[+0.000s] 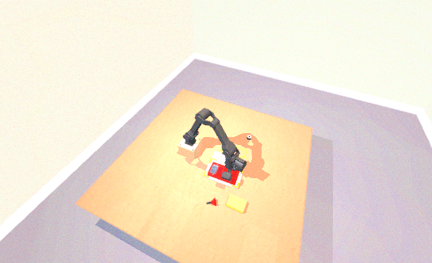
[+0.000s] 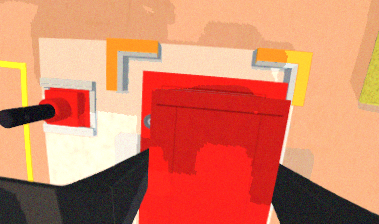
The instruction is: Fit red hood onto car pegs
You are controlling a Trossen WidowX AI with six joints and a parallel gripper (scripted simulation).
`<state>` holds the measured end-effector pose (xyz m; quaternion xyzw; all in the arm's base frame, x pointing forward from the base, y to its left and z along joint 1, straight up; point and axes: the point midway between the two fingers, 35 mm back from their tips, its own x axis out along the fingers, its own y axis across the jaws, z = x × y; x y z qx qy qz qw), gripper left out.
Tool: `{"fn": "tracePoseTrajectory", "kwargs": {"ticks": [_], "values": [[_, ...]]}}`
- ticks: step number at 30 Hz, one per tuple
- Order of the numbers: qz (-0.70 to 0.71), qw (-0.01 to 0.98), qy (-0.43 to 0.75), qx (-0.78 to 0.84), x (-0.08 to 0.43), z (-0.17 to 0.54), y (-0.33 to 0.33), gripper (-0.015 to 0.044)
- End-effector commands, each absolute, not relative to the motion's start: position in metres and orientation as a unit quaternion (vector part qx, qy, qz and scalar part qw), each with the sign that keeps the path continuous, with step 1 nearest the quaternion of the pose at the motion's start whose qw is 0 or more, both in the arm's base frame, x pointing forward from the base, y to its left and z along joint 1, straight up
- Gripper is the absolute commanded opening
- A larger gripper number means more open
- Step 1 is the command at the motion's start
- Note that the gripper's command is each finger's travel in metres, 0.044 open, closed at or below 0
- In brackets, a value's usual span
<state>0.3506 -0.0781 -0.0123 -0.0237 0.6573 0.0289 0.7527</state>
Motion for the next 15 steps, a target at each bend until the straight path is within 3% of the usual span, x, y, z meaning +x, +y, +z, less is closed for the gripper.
{"fn": "tracePoseTrajectory", "kwargs": {"ticks": [1,15], "values": [[0.029,0.753,0.657,-0.024,0.3506,-0.0123,-0.0781,0.0026],[0.029,0.753,0.657,-0.024,0.3506,-0.0123,-0.0781,0.0394]]}}
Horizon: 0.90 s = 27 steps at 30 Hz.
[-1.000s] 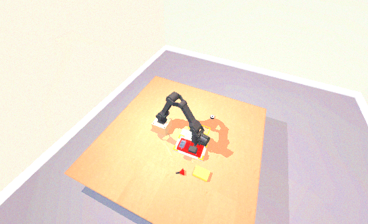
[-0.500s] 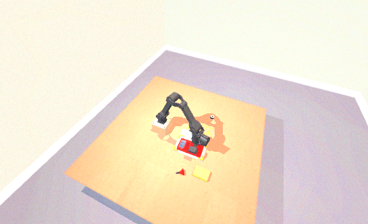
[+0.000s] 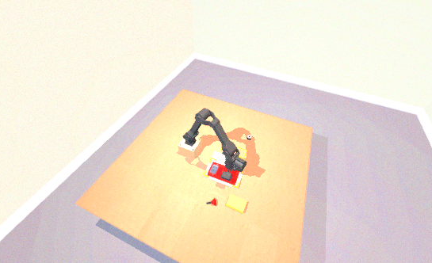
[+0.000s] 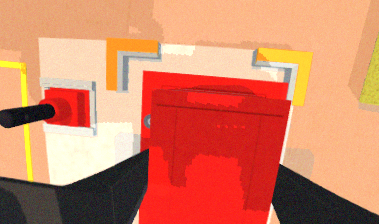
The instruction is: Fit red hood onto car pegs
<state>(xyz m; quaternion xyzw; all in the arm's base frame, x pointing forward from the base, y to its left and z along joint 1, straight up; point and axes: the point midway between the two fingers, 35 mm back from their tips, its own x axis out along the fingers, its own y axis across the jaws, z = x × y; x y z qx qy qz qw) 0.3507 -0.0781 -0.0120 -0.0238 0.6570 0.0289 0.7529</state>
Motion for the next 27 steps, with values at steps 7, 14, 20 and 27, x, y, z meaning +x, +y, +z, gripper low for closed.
{"fn": "tracePoseTrajectory", "kwargs": {"ticks": [7,14,20,27], "values": [[0.029,0.751,0.659,-0.024,0.351,-0.009,-0.078,0.0440],[0.027,0.732,0.681,-0.026,0.354,0.030,-0.078,0.0440],[0.025,0.719,0.694,-0.028,0.352,0.056,-0.077,0.0440],[0.025,0.719,0.694,-0.028,0.352,0.056,-0.077,0.0440]]}}
